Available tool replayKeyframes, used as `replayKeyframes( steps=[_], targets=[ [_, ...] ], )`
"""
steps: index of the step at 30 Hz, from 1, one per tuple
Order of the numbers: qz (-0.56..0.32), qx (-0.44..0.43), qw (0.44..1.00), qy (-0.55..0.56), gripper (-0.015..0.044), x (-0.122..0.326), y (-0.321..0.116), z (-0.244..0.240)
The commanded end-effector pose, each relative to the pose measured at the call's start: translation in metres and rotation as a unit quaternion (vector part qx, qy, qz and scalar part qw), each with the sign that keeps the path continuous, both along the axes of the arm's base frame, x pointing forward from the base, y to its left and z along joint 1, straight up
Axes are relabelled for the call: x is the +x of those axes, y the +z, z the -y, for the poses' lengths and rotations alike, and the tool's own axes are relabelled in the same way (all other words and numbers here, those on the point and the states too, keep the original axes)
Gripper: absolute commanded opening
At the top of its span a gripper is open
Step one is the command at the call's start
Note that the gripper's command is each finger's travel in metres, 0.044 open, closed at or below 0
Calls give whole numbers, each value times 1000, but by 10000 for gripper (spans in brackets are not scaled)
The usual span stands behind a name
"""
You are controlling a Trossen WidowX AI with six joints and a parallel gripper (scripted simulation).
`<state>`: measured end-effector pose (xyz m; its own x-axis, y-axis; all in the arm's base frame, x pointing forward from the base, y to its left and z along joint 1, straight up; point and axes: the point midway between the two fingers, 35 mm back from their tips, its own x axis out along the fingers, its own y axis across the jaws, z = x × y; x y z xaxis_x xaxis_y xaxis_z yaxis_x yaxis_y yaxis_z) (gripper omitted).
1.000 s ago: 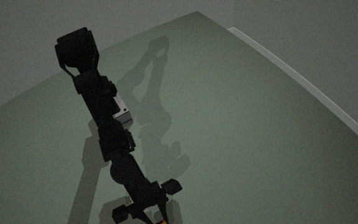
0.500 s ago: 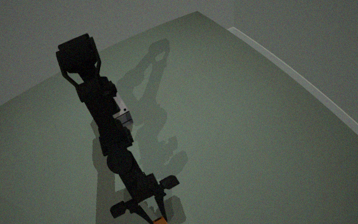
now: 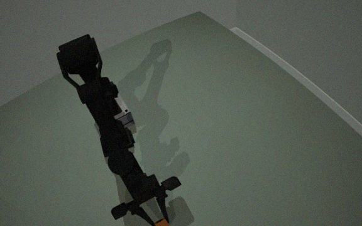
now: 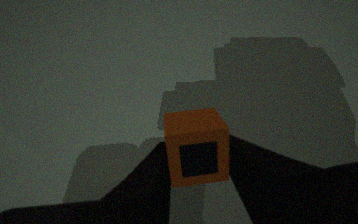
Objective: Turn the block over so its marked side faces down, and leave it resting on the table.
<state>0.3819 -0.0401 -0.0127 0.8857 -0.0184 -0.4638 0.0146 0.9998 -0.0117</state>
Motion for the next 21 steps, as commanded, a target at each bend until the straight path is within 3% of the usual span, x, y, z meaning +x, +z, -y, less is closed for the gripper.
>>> replayKeyframes(
  steps=[1,12,21],
  targets=[
    [1,4,1000,1,157,0,0,-1],
    [1,4,1000,1,440,0,0,-1],
    [1,4,1000,1,440,0,0,-1]
  ],
)
